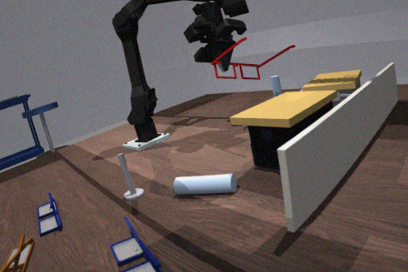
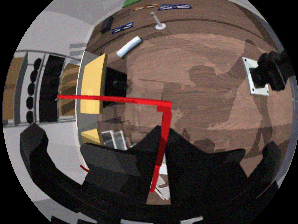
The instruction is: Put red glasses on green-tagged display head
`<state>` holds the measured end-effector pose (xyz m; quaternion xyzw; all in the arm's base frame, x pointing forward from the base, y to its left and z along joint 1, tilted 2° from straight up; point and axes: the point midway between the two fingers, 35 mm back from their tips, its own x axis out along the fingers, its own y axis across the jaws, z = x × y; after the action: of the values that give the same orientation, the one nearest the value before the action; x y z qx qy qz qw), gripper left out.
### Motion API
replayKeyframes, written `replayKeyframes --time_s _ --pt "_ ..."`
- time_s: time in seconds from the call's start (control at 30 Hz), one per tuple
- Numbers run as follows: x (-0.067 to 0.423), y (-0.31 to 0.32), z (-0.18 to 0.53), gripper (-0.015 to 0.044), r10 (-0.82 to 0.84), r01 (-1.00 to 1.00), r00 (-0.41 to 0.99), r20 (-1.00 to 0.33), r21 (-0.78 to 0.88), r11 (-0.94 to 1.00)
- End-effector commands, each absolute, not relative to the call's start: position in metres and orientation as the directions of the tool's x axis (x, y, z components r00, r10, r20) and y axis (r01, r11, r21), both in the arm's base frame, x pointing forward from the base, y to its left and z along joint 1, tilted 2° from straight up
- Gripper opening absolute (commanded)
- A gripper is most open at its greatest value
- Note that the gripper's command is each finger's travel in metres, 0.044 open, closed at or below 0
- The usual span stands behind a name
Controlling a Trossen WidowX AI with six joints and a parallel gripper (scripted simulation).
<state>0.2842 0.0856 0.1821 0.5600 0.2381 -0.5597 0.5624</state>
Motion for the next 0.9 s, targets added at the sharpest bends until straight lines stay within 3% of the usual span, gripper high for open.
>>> replayKeyframes --time_s 0.0,0.87 --pt "0.283 0.072 0.177 0.0 -0.349 0.914 0.219 -0.911 0.317 -0.252" --pt "0.272 -0.019 0.151 0.0 -0.146 0.976 0.009 -0.989 0.041 -0.216"
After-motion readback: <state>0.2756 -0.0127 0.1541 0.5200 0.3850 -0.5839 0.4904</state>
